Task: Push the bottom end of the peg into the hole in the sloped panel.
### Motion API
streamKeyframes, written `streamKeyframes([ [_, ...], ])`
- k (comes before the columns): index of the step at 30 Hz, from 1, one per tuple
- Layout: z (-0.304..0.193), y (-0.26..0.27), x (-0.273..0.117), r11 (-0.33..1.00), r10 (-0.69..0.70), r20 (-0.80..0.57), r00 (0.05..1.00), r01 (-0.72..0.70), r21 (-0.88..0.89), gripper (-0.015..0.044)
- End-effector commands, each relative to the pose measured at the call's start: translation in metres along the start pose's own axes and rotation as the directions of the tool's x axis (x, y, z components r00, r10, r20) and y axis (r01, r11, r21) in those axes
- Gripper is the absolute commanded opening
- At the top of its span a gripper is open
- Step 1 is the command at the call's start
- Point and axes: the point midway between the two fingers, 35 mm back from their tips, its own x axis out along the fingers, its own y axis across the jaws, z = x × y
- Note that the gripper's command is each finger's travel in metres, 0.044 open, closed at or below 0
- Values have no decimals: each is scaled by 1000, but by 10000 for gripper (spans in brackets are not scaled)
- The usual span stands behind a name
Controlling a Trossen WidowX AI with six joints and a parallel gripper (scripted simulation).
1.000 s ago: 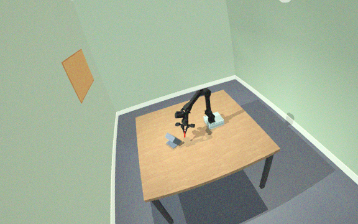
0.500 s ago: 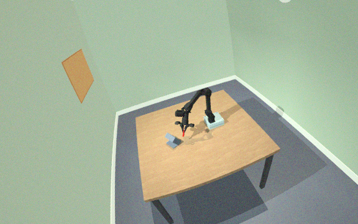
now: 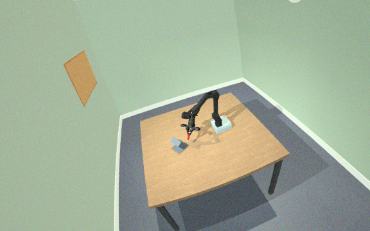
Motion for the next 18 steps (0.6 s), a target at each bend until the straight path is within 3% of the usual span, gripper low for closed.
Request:
streamKeyframes([
  [1, 2, 1, -2, 1000, 10, -20, 1000, -10, 26, 0],
  [18, 13, 14, -11, 990, 74, -97, 993, -61, 130, 0],
])
